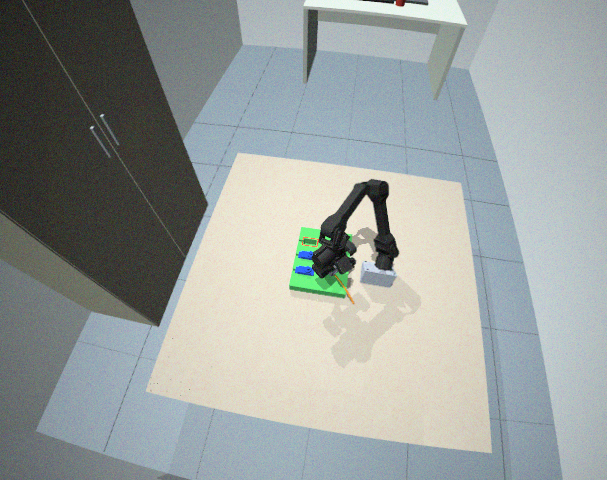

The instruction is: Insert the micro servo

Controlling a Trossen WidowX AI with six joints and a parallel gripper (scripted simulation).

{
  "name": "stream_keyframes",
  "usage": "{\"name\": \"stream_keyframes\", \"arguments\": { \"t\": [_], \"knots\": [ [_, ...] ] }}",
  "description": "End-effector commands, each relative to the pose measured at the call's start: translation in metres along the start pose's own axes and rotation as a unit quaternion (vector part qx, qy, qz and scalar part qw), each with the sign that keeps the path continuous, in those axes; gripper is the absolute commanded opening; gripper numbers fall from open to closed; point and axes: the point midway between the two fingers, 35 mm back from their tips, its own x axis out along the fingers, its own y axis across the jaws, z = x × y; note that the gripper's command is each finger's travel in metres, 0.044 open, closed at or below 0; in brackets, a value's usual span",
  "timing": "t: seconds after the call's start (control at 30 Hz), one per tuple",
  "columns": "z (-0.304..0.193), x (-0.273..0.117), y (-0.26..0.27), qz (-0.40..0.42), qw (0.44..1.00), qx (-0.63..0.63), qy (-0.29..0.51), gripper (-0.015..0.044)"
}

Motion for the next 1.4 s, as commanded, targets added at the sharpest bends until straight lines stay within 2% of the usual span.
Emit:
{"name": "stream_keyframes", "arguments": {
  "t": [0.0, 0.37, 1.37],
  "knots": [
    [-0.002, -0.002, -0.003, -0.003, 1.000, 0.002, -0.001, 0.0000],
    [-0.012, -0.003, -0.016, -0.003, 1.000, 0.003, -0.001, 0.0000],
    [-0.113, -0.002, 0.101, 0.001, 1.000, 0.002, 0.001, 0.0000]
  ]
}}
